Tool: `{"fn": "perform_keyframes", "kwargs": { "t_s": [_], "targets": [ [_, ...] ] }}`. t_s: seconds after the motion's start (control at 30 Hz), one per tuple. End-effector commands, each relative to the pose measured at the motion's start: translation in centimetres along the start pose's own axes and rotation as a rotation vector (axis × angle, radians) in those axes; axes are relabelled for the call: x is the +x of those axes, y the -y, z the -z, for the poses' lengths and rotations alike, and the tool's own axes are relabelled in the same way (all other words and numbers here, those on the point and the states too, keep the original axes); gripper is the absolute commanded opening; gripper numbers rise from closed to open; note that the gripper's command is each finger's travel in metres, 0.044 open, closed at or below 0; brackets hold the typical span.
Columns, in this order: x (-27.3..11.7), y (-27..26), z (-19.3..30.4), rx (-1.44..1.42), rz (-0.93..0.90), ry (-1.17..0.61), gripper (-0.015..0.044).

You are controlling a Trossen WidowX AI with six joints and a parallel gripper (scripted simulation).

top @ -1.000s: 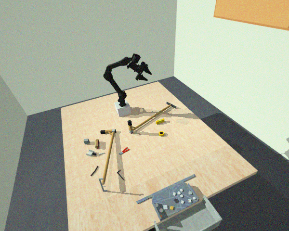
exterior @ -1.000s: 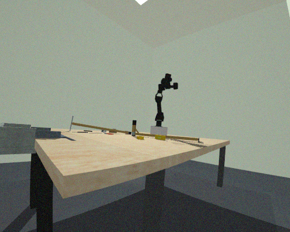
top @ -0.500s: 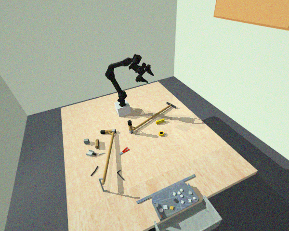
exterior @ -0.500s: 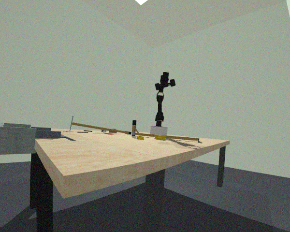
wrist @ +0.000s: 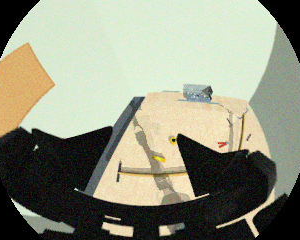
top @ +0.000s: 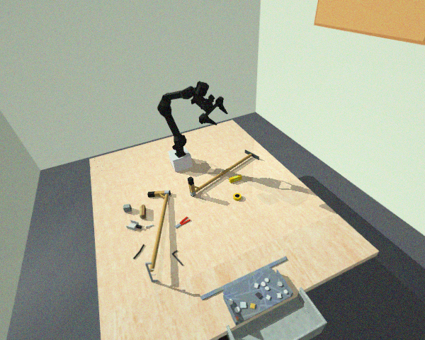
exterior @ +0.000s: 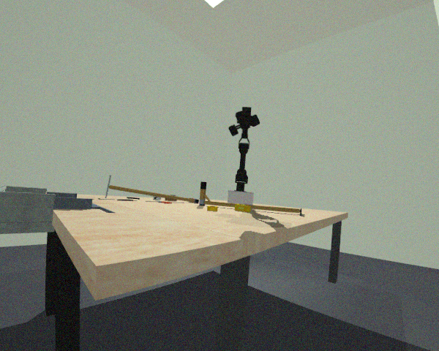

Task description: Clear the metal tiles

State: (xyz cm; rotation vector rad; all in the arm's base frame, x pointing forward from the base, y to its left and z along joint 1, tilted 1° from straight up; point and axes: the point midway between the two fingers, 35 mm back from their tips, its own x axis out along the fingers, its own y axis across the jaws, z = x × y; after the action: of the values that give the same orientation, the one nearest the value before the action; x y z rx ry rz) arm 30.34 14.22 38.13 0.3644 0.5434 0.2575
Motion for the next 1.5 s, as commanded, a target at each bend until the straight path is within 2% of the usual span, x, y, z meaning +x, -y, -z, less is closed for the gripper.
{"fn": "perform_keyframes", "kwargs": {
  "t_s": [0.0, 1.47],
  "targets": [
    [0.5, 0.8, -1.2, 0.056, 0.026, 0.034, 0.0440],
    [3.7, 13.8, -11.6, 0.586, 0.266, 0.392, 0.0440]
  ]
}}
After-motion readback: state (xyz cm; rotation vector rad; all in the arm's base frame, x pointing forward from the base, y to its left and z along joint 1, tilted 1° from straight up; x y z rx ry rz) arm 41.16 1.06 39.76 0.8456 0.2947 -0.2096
